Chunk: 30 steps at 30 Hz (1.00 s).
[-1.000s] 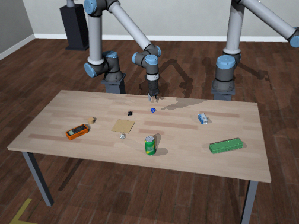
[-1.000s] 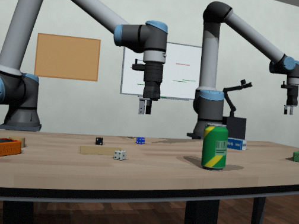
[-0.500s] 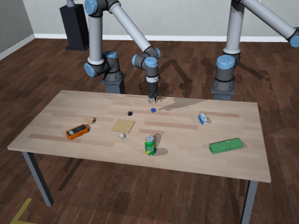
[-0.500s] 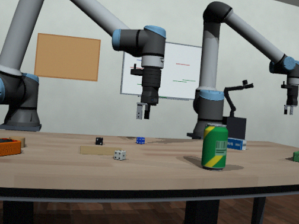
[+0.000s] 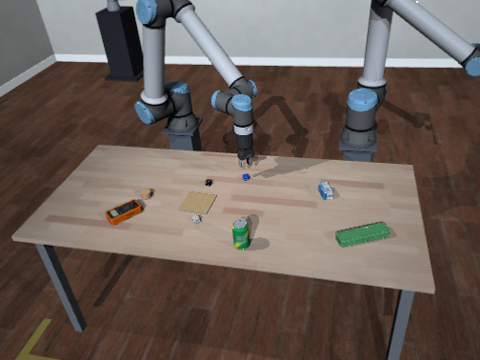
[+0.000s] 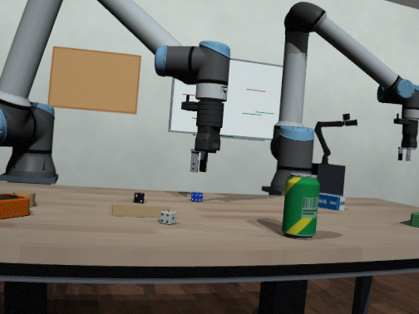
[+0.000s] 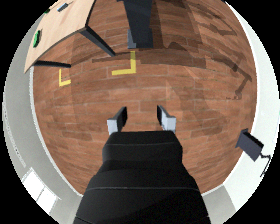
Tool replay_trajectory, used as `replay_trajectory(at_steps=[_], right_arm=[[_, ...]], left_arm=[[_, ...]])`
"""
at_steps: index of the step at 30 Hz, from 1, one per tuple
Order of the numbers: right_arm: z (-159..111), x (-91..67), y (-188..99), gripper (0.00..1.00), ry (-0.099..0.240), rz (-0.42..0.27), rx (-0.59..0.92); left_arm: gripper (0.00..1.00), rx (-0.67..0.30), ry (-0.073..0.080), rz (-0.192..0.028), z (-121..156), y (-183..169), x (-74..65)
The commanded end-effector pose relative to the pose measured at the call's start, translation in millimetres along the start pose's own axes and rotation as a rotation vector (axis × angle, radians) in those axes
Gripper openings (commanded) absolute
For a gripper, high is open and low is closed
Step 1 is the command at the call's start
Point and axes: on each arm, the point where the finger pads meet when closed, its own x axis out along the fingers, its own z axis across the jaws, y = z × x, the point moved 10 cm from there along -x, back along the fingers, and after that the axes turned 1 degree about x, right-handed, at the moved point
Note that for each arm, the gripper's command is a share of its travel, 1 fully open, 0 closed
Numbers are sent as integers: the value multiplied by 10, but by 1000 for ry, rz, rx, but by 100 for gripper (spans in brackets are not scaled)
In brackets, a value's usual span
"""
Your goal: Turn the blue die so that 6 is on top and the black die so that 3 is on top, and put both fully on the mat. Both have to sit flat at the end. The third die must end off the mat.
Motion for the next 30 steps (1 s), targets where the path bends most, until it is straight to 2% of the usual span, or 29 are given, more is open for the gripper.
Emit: replay_trajectory(at_steps=[1, 18, 30], right_arm=[[2, -9, -5, 79, -1, -2, 1], [2, -2, -5, 79, -1, -2, 1], [3, 66, -6, 79, -1, -3, 1]], left_arm=[[100, 0, 0, -2, -1, -4, -8], [100, 0, 0, -2, -1, -4, -8], [100, 0, 0, -2, -1, -4, -8]])
